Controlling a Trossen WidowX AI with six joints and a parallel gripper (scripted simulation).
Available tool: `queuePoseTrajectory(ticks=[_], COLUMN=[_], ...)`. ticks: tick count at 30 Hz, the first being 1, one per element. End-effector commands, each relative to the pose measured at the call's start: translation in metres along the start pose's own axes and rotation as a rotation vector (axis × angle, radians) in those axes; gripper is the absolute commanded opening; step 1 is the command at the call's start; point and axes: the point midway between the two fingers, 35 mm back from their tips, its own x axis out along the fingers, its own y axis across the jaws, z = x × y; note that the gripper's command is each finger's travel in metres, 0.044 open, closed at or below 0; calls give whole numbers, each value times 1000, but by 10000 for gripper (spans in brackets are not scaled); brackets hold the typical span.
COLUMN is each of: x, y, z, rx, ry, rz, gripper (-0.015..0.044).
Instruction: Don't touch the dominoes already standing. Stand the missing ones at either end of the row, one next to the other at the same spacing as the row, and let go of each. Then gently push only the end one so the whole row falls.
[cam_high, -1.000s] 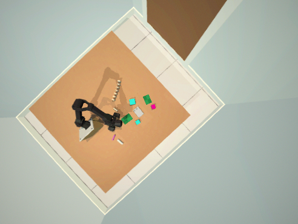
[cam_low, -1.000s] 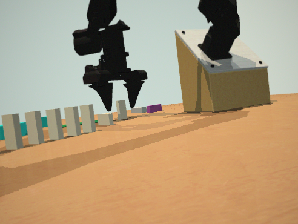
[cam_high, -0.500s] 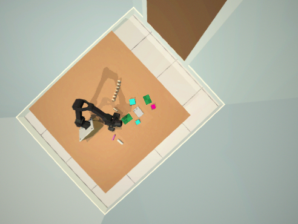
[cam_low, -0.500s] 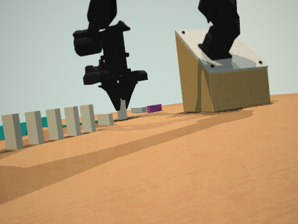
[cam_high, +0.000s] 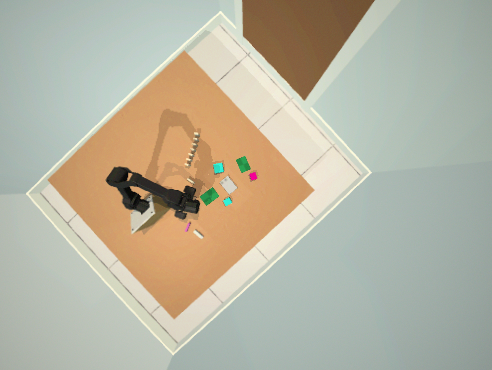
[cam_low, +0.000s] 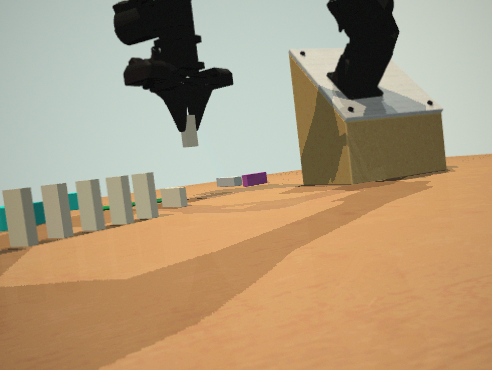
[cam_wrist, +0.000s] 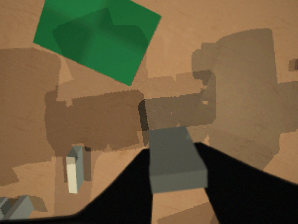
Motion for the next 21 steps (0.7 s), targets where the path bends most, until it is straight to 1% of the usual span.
queuePoseTrajectory(ticks=[1,6,8,12,17,19,21], x=[-55,-55,-56,-61,-58,-56,-55], y=[-5,-5,5,65,136,156,166], z=[-7,-7,-10,-34,-87,-108,-121], rx=[-10,-10,-92,-587,-1248,-1456,-1568], ry=[1,1,-3,-16,-8,-1,5], rz=[-6,-6,-8,-16,-8,3,11], gripper=[107,107,107,107,107,107,107])
